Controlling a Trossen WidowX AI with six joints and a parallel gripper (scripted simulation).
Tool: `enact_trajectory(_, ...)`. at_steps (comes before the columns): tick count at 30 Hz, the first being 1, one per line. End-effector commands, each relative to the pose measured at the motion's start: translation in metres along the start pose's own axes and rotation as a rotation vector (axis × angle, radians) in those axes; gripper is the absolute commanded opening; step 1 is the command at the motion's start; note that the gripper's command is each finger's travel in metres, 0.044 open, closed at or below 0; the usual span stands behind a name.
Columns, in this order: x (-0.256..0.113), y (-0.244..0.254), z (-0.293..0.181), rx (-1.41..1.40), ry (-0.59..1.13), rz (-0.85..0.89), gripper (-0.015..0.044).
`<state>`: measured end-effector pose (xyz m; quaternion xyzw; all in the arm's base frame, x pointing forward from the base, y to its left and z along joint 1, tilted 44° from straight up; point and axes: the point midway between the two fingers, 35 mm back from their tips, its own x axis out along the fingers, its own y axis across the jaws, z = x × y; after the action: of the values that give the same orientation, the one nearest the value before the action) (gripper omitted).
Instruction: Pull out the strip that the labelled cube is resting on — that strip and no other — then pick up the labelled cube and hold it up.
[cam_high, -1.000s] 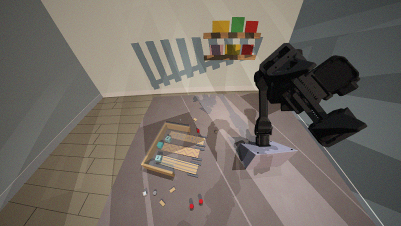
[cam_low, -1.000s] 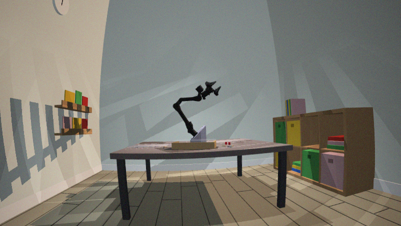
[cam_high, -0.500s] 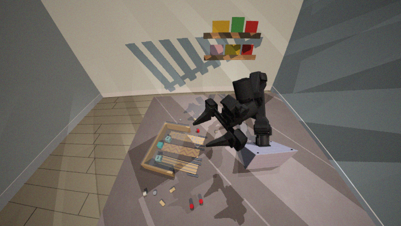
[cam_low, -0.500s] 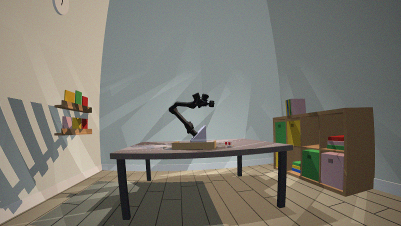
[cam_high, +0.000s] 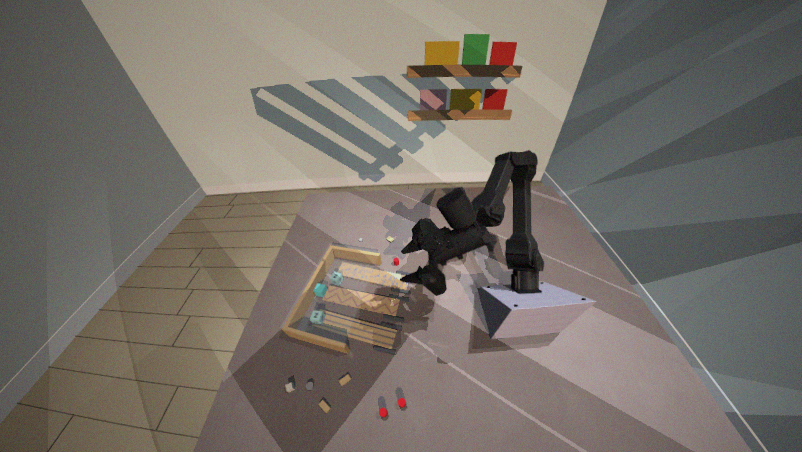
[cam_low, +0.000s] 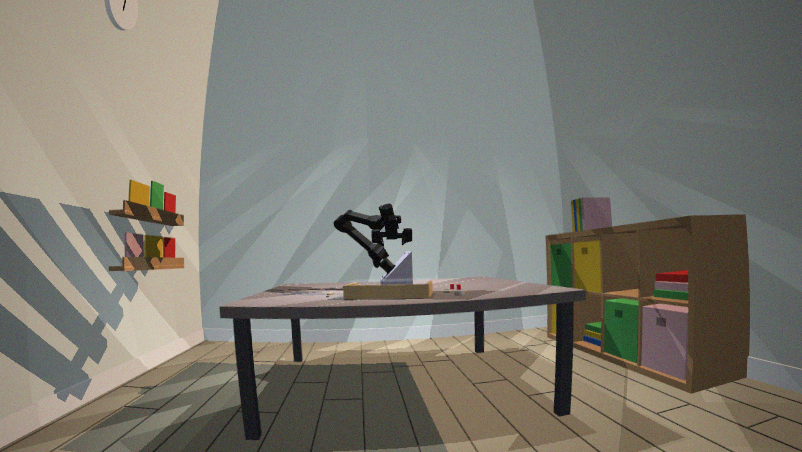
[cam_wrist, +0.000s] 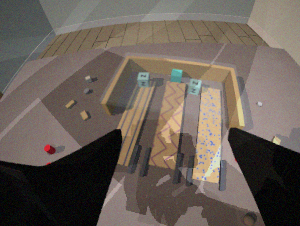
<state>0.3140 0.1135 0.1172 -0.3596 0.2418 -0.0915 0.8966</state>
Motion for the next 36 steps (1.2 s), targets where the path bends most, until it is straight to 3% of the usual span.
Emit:
enact_trajectory(1, 0.001, -0.005, -0.008, 0.013, 0.019, -0.026, 0.04)
enact_trajectory(16, 0.001, -0.005, -0.008, 0.013, 0.019, -0.026, 0.04)
enact_trajectory(31, 0.08, 0.055, 0.004, 0.107, 0.46, 0.032, 0.0006)
enact_trajectory(36, 0.105, 0.072, -0.01, 0.152, 0.644, 0.003, 0.0)
